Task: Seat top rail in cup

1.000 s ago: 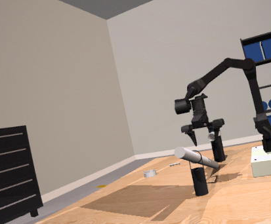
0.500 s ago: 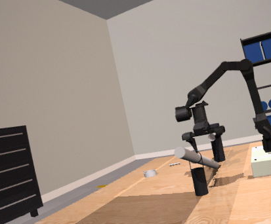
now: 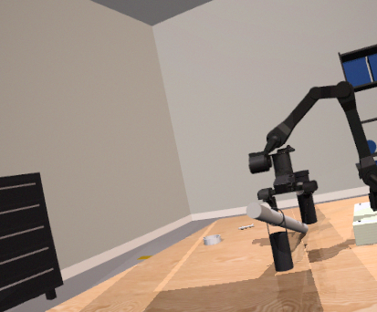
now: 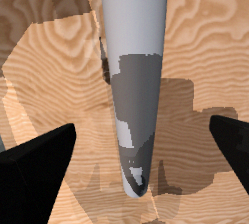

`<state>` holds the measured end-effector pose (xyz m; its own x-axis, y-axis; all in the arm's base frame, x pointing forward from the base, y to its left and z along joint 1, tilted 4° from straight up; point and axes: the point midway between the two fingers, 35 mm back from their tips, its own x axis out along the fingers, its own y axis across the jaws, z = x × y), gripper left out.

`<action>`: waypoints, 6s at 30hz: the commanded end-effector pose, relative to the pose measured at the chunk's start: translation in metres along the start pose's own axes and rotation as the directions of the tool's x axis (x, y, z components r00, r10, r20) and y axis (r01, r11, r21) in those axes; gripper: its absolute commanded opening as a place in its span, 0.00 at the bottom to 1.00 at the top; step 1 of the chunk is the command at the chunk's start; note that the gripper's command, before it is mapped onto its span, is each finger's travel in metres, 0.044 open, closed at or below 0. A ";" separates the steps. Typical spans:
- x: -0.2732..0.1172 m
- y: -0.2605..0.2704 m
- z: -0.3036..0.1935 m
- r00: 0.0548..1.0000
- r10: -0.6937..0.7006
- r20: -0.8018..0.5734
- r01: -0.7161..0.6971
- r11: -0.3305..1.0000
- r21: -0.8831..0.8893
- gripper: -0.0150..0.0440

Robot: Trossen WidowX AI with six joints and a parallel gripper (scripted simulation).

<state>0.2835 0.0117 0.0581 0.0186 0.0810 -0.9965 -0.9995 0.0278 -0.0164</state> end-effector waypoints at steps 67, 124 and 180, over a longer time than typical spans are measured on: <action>0.007 0.000 -0.020 0.978 0.015 -0.208 -0.015 1.000 0.002 0.25; -0.029 0.000 -0.049 0.947 0.038 -0.319 -0.042 0.999 -0.003 0.25; -0.027 0.000 -0.050 0.950 0.044 -0.309 -0.048 0.999 -0.005 0.25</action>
<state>0.2813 -0.0402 0.0801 -0.0342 -0.2289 -0.9729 -0.9994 0.0184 0.0308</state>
